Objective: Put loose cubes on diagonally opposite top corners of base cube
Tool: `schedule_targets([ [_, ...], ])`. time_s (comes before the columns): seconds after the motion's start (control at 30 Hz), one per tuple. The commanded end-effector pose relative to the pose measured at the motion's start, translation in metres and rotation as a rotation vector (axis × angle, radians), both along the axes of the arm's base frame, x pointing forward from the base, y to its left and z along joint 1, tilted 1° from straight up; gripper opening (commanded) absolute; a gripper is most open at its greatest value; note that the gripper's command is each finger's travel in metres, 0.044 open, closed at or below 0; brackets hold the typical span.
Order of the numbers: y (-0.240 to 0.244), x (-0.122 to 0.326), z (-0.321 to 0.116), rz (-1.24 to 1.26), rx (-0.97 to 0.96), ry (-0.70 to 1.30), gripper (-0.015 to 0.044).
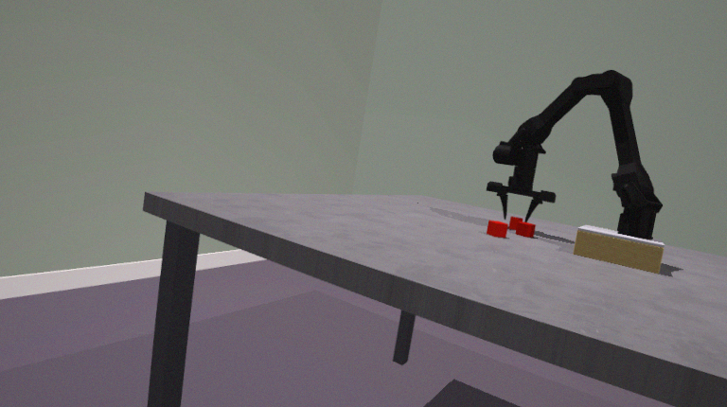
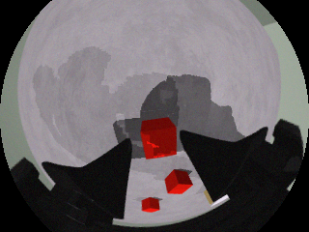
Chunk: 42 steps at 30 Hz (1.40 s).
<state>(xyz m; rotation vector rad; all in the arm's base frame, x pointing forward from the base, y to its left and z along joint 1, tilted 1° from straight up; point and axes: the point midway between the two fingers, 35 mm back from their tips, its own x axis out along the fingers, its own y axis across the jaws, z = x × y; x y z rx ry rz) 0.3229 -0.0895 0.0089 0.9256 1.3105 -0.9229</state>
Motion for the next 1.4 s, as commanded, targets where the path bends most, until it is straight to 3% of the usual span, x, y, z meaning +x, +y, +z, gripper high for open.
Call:
schedule_targets([
  [0.0, 0.000, -0.003, -0.006, -0.002, 0.000, 0.013, 0.0239],
  [0.17, 0.000, -0.003, -0.006, -0.002, 0.000, 0.013, 0.0107],
  [1.37, 0.003, -0.002, 0.092, -0.002, 0.000, 0.012, 0.0105],
])
